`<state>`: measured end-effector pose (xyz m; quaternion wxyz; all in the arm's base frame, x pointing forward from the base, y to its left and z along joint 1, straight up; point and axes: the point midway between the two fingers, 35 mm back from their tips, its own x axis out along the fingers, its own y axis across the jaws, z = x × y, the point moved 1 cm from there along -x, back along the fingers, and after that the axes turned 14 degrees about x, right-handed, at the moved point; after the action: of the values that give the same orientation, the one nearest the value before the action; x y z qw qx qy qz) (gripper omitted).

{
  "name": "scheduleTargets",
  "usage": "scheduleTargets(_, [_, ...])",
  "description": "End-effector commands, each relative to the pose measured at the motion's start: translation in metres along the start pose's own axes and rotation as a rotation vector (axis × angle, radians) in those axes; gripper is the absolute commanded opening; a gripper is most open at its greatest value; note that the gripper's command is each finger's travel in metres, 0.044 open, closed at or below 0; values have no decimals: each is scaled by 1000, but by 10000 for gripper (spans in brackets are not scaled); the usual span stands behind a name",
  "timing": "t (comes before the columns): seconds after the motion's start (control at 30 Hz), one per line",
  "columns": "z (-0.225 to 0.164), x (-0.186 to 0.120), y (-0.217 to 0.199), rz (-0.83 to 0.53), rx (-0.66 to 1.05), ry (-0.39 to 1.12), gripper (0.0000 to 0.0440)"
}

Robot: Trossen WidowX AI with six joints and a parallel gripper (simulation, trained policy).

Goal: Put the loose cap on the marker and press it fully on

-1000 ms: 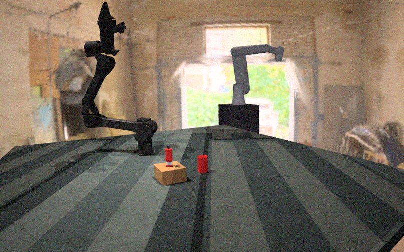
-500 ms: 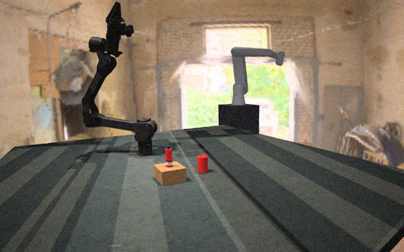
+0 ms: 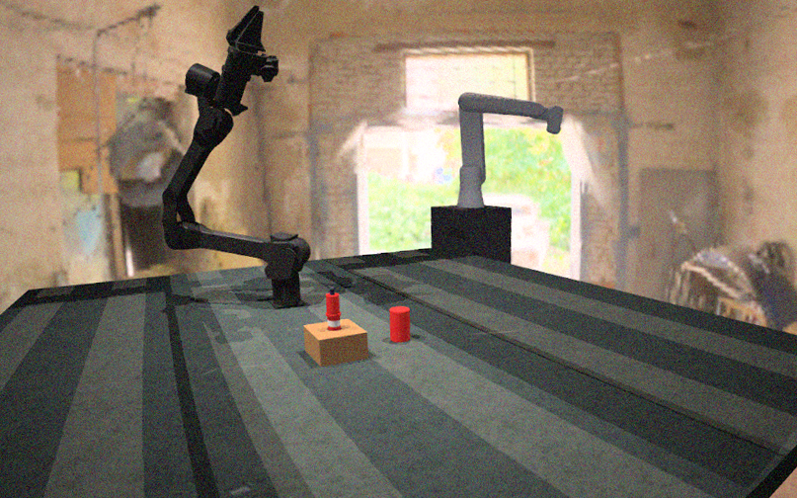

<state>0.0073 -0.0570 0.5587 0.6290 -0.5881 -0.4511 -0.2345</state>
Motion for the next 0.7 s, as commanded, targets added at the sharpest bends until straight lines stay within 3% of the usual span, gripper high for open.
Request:
scheduleTargets(0.0, [8,1,8,31,1,-34,302])
scheduleTargets(0.67, [49,2,56,236,-9,-204,308])
